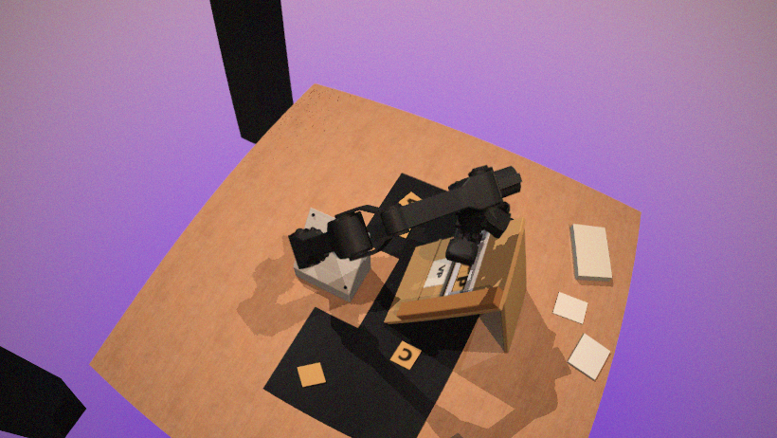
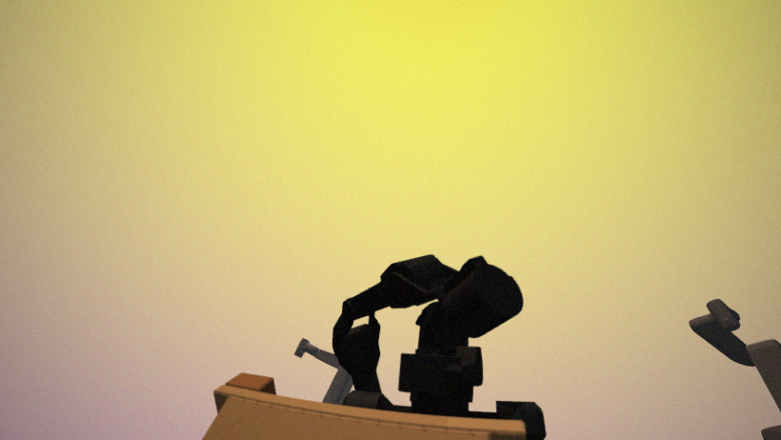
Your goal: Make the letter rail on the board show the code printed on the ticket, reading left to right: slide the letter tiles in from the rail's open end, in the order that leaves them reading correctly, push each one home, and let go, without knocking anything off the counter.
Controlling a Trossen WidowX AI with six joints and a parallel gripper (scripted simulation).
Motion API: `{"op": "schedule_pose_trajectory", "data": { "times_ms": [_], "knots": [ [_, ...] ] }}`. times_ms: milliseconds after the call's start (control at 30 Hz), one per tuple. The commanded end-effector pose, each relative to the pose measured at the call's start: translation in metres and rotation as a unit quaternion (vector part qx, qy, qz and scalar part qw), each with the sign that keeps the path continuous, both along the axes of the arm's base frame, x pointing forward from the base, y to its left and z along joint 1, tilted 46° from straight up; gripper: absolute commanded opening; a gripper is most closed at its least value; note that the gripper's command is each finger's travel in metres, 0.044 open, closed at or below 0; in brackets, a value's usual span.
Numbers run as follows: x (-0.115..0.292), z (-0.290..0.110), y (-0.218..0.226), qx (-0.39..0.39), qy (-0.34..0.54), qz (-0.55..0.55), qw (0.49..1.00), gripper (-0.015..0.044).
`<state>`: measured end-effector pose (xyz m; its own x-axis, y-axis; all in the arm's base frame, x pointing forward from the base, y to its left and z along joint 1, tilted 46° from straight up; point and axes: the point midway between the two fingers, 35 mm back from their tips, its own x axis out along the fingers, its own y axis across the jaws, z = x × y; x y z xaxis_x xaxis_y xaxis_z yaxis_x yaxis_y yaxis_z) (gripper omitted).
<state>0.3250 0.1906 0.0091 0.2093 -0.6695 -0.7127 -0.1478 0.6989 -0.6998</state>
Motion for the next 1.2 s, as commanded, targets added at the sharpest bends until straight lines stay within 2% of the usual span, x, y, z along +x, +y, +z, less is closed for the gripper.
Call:
{"op": "schedule_pose_trajectory", "data": {
  "times_ms": [0,467,567,900,1000,1033,1167],
  "knots": [
    [-0.005,0.003,0.003,0.001,0.000,-0.001,1.000,0.0000],
    [-0.015,0.009,0.007,0.002,0.001,-0.001,1.000,0.0000],
    [-0.023,0.024,0.014,0.002,-0.026,0.031,0.999,0.0079],
    [-0.099,0.112,0.034,0.041,-0.206,0.215,0.954,0.0341],
    [-0.111,0.122,0.033,0.051,-0.231,0.238,0.942,0.0420],
    [-0.111,0.122,0.033,0.051,-0.231,0.238,0.942,0.0440],
    [-0.111,0.122,0.033,0.051,-0.231,0.238,0.942,0.0440]
  ]
}}
